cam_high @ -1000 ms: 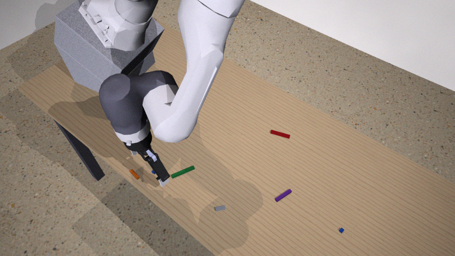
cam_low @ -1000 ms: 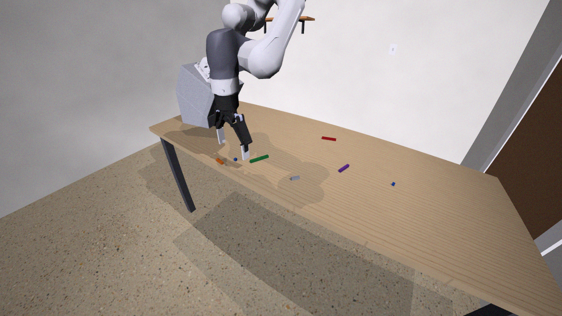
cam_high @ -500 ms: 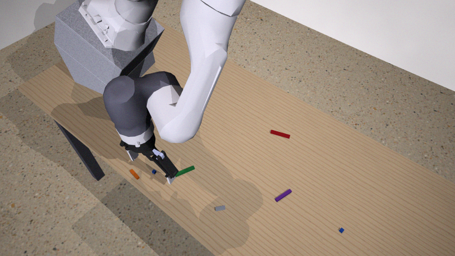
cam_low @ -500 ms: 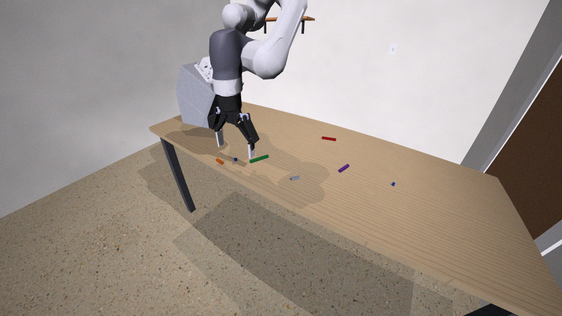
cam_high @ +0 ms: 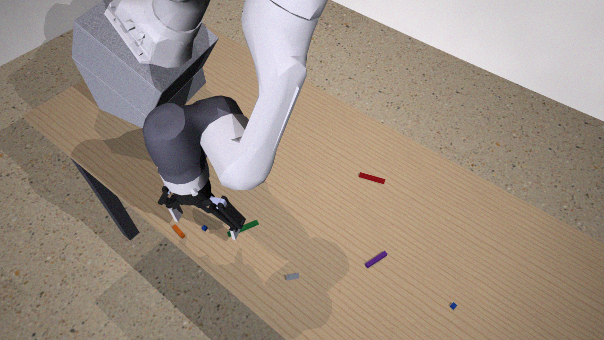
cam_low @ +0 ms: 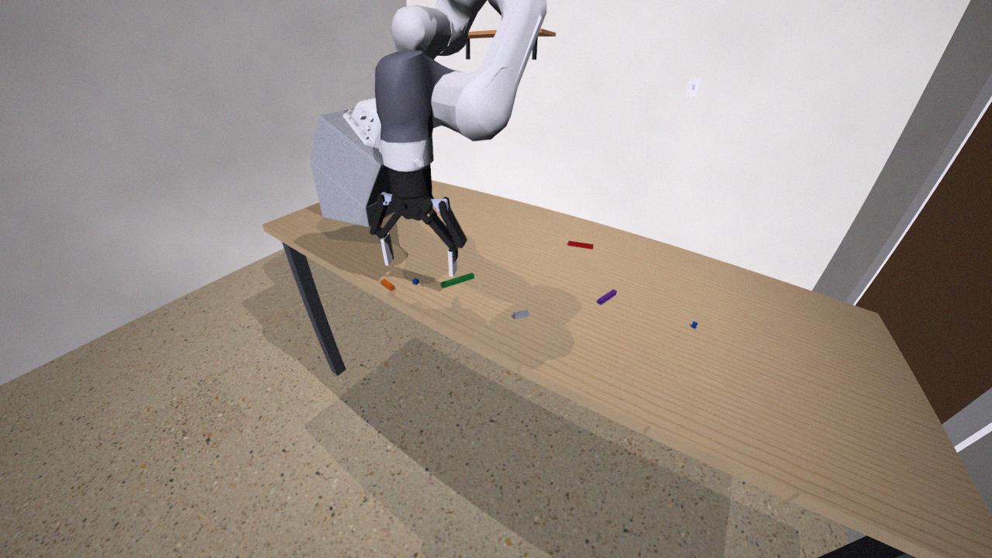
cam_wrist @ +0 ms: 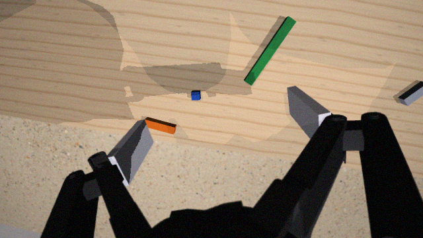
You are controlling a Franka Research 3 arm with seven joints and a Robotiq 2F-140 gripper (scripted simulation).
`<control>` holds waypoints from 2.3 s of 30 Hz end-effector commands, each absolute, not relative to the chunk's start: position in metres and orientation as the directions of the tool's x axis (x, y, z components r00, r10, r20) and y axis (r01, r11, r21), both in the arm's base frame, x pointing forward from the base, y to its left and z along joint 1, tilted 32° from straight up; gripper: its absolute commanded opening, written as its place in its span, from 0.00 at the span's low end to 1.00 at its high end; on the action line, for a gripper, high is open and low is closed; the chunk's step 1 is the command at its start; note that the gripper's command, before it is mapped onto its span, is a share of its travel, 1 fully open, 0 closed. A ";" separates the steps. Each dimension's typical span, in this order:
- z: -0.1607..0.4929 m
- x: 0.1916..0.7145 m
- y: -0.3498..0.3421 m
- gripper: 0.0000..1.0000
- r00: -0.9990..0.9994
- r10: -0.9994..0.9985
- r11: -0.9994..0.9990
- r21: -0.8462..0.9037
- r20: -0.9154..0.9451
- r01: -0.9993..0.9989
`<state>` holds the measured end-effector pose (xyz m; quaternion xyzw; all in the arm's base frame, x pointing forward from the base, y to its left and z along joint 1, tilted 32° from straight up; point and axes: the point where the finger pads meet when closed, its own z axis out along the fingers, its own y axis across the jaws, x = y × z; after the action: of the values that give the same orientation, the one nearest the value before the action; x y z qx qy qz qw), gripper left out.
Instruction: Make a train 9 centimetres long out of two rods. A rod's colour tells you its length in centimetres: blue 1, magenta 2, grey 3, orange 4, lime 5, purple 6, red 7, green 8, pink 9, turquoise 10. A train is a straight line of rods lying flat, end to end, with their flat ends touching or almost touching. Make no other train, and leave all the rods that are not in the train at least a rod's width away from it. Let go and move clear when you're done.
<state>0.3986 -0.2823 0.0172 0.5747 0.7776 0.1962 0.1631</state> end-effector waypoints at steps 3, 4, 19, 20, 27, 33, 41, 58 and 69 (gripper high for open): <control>0.020 0.403 -0.282 1.00 -0.441 0.887 0.447 0.485 -0.135 0.752; 0.020 0.404 -0.281 1.00 -0.453 0.880 0.462 0.482 -0.143 0.744; 0.025 0.413 -0.279 1.00 -0.622 0.741 0.662 0.432 -0.254 0.612; 0.026 0.414 -0.279 1.00 -0.632 0.729 0.675 0.428 -0.261 0.601; 0.028 0.418 -0.278 1.00 -0.699 0.644 0.756 0.394 -0.309 0.523; 0.030 0.422 -0.277 1.00 -0.746 0.570 0.814 0.362 -0.345 0.454; 0.034 0.427 -0.276 1.00 -0.801 0.454 0.884 0.311 -0.391 0.349; 0.041 0.438 -0.274 1.00 -0.867 0.188 0.976 0.187 -0.462 0.111; 0.046 0.445 -0.272 1.00 -0.872 0.007 0.994 0.099 -0.489 -0.047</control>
<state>0.4431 -0.2709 0.0436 0.0607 0.9662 0.0750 0.2389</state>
